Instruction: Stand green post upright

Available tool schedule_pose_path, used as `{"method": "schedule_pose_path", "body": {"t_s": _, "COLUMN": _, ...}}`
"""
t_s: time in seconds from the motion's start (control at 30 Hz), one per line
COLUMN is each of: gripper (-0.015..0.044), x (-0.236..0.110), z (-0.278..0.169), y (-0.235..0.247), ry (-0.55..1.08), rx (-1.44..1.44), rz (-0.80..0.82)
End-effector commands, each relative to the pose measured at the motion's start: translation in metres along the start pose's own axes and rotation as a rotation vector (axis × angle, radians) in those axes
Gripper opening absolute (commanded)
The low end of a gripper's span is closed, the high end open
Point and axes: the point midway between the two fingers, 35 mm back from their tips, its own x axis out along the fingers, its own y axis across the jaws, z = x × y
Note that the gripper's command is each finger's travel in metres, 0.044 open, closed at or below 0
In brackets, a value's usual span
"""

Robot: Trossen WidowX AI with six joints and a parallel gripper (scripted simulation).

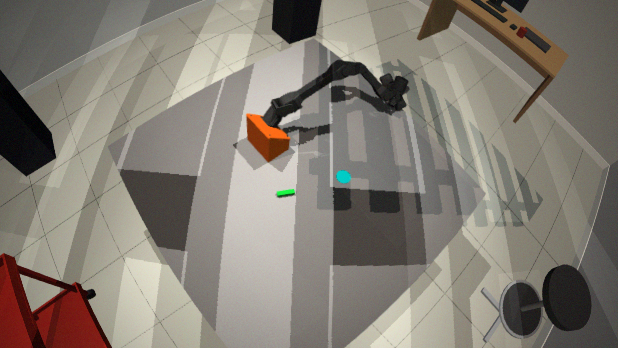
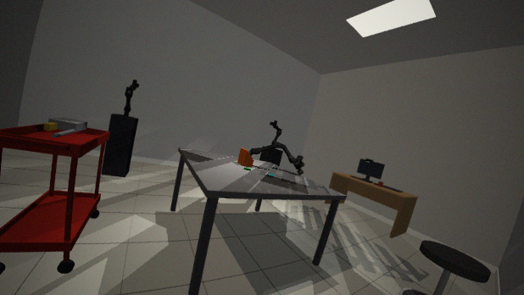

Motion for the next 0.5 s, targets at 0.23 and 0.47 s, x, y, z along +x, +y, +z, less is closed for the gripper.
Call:
{"method": "schedule_pose_path", "body": {"t_s": 0.23, "gripper": 0.0233, "x": -0.12, "z": -0.016, "y": -0.119, "ry": 0.052, "rx": -0.143, "rz": -0.421}}
{"method": "schedule_pose_path", "body": {"t_s": 0.47, "gripper": 0.0233, "x": -0.184, "z": -0.033, "y": -0.158, "ry": 0.109, "rx": -0.157, "rz": -0.589}}
